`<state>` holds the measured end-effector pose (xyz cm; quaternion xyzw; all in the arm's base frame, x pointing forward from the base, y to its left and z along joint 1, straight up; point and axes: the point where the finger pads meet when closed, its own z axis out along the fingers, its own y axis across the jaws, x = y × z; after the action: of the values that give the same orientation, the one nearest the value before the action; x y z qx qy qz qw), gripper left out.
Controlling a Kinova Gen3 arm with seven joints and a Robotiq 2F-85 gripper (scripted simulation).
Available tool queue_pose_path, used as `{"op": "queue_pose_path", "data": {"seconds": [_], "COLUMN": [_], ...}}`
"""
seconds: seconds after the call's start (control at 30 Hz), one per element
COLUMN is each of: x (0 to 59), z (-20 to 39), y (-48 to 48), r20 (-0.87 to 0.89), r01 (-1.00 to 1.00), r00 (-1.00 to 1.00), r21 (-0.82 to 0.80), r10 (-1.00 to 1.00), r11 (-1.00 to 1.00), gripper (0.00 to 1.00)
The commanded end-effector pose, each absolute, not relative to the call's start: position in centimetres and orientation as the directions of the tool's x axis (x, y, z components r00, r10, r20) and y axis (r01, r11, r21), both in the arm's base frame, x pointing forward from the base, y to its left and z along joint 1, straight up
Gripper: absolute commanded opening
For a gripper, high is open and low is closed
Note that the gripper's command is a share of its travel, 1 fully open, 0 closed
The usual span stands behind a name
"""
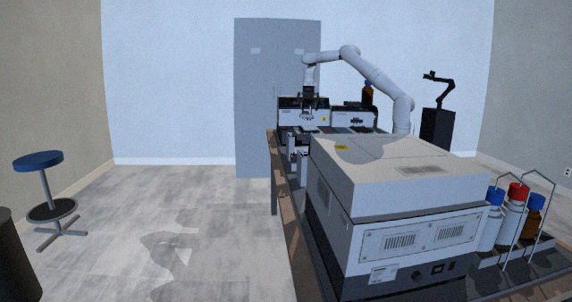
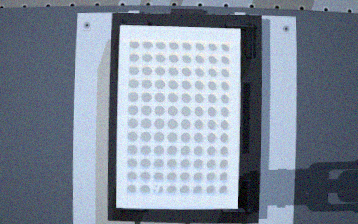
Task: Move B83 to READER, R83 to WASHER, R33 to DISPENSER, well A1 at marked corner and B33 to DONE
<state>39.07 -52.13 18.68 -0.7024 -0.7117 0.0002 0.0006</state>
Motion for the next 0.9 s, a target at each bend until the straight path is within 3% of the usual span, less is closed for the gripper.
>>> {"op": "queue_pose_path", "data": {"seconds": [0.0,0.87], "x": [39.1,39.1], "z": [18.8,18.8], "y": [-52.2,-49.2], "r20": [-0.001,-0.001], "r01": [1.000,1.000], "r00": [-0.013,-0.013], "r21": [0.000,0.000], "r10": [1.000,1.000], "r11": [0.013,0.013], "gripper": [1.00,1.00]}}
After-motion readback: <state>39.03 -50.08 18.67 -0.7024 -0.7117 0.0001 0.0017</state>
